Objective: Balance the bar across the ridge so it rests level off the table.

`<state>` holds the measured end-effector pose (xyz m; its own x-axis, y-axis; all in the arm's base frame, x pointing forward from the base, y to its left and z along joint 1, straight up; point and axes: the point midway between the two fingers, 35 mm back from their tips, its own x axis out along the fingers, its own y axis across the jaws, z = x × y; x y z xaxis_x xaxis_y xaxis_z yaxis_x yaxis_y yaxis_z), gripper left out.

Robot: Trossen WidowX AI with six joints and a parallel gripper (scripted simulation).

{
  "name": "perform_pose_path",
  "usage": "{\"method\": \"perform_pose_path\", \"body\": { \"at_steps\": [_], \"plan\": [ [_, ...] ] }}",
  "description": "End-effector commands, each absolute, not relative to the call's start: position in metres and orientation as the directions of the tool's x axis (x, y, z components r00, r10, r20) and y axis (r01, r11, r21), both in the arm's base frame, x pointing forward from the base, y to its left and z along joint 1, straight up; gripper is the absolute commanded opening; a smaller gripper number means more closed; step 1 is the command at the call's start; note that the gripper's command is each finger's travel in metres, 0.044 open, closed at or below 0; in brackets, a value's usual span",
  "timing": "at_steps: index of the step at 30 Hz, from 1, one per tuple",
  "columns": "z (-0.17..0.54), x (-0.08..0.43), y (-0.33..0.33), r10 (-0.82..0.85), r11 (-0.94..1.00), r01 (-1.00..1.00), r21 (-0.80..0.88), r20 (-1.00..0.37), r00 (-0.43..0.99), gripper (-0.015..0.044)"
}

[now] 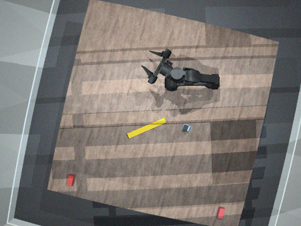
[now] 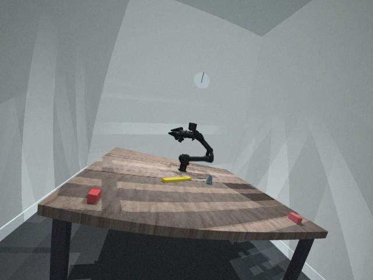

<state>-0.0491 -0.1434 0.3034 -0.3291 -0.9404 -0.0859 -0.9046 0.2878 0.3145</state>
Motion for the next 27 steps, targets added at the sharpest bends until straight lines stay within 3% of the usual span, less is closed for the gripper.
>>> {"method": "perform_pose_path", "body": {
  "at_steps": [1, 4, 27],
  "plan": [
    [0.303, -0.049, -0.144, -0.941, 0.285, -0.904, 0.319, -0.088, -0.327, 0.0374],
    [0.303, -0.043, -0.15, -0.948, 0.238, -0.896, 0.374, -0.113, -0.299, 0.0315],
    [0.293, 0.023, -0.196, -0.928, -0.293, -0.579, 0.761, -0.373, -0.021, 0.0315]
  ]
}}
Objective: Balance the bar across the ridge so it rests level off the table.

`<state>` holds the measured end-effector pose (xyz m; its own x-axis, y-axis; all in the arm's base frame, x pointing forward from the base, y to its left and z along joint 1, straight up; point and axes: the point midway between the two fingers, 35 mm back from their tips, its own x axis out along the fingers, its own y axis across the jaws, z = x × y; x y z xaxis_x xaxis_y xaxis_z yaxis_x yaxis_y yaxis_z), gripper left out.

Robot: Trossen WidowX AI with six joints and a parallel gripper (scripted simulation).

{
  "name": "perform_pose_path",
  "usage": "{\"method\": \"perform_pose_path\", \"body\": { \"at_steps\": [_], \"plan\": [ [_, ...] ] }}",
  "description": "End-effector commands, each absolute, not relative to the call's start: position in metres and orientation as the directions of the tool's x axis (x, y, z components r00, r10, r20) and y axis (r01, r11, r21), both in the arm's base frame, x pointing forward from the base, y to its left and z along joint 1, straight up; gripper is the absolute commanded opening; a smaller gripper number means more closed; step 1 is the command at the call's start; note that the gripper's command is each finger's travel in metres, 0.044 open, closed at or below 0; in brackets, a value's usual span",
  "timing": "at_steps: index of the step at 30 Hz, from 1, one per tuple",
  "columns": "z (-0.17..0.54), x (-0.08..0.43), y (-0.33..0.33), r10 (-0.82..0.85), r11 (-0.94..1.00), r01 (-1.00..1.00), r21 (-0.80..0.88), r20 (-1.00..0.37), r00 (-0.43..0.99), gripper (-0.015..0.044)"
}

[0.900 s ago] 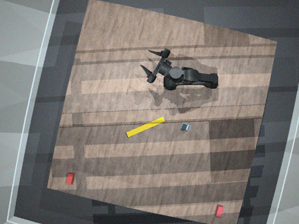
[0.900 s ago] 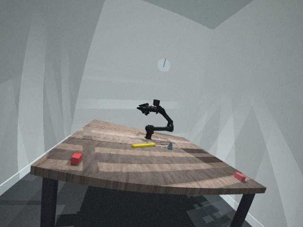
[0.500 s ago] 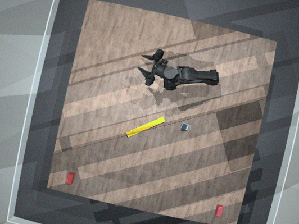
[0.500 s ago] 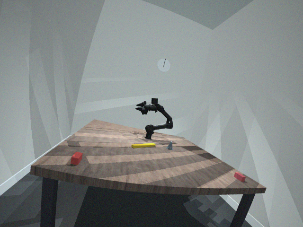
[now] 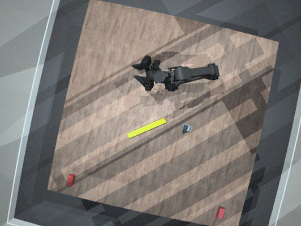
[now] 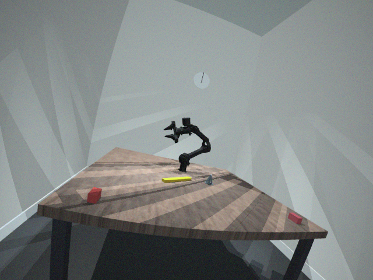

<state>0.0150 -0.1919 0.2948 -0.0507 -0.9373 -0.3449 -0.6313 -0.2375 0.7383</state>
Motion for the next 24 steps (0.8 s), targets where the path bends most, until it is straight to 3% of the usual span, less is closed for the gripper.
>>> {"method": "perform_pose_path", "body": {
  "at_steps": [1, 24],
  "plan": [
    [0.292, 0.027, -0.197, -0.923, -0.315, -0.556, 0.769, -0.385, -0.01, 0.0315],
    [0.265, 0.115, -0.217, -0.749, -0.618, 0.107, 0.779, -0.625, 0.221, 0.0315]
  ]
}}
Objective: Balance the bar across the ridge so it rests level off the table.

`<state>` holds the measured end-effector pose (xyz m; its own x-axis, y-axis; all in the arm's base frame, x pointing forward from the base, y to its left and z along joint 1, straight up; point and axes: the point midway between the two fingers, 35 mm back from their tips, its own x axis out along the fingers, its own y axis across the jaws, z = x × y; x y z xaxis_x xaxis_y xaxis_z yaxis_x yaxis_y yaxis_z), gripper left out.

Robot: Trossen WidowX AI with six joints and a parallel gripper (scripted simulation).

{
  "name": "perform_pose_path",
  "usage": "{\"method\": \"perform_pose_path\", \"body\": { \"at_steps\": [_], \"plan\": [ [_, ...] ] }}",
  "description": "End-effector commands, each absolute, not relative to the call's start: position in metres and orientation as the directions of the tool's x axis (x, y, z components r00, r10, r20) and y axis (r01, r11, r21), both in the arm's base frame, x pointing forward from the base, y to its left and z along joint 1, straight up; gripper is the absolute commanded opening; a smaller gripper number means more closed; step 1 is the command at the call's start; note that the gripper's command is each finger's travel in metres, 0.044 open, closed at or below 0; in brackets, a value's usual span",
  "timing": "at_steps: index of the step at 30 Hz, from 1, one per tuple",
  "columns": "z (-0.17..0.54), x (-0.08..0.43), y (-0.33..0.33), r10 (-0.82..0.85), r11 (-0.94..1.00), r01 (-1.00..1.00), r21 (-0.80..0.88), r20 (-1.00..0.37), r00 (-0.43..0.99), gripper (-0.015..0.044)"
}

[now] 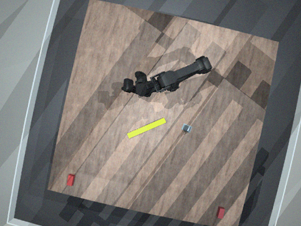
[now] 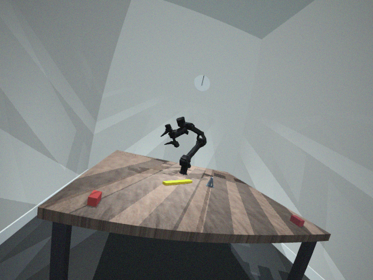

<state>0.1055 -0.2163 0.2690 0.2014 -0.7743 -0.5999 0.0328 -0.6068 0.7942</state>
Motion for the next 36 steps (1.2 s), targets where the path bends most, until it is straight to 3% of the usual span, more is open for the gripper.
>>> {"method": "perform_pose_path", "body": {
  "at_steps": [1, 18, 36],
  "plan": [
    [0.264, 0.119, -0.217, -0.739, -0.621, 0.138, 0.772, -0.635, 0.226, 0.0315],
    [0.236, 0.181, -0.212, -0.549, -0.525, 0.619, 0.584, -0.788, 0.278, 0.0315],
    [0.198, 0.244, -0.189, -0.333, -0.174, 0.931, 0.32, -0.909, 0.25, 0.0315]
  ]
}}
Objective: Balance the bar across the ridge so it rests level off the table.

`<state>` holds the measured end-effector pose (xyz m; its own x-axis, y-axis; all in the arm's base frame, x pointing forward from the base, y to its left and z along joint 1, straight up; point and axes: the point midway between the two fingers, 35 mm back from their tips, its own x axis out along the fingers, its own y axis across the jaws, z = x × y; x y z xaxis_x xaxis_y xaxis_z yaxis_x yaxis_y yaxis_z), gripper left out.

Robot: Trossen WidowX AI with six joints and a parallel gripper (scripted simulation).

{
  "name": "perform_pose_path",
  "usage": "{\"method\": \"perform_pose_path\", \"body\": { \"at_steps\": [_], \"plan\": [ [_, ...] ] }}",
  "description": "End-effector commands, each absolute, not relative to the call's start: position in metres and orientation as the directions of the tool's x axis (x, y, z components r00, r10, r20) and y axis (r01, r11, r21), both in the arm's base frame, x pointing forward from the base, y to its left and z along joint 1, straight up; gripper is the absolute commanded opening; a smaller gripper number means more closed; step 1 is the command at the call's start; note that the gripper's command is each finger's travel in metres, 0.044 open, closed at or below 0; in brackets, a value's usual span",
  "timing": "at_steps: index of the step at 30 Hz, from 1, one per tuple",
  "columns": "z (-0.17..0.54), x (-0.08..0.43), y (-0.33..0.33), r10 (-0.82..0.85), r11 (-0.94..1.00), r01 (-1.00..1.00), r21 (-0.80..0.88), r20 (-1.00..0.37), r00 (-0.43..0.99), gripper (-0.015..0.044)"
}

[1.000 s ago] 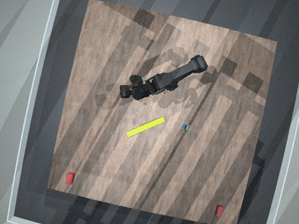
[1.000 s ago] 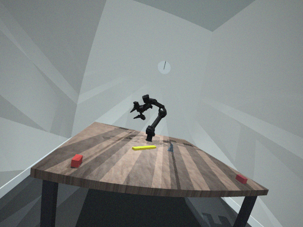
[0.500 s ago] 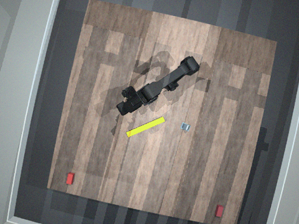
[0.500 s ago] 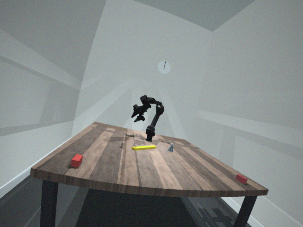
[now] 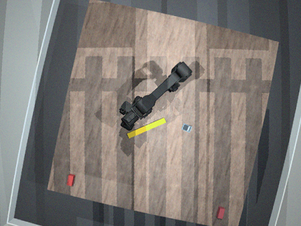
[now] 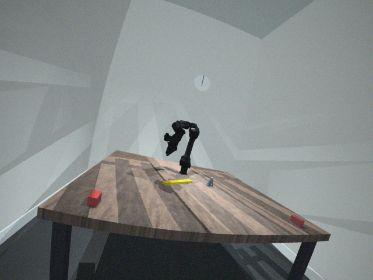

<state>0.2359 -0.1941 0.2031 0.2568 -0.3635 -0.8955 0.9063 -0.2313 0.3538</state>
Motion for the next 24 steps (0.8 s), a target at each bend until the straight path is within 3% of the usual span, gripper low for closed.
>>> {"method": "perform_pose_path", "body": {
  "at_steps": [1, 12, 24],
  "plan": [
    [0.195, 0.248, -0.188, -0.322, -0.149, 0.94, 0.306, -0.914, 0.246, 0.0315],
    [0.168, 0.281, -0.165, -0.193, 0.139, 0.977, 0.159, -0.964, 0.184, 0.0315],
    [0.136, 0.31, -0.134, -0.064, 0.455, 0.889, 0.047, -0.994, 0.085, 0.0315]
  ]
}}
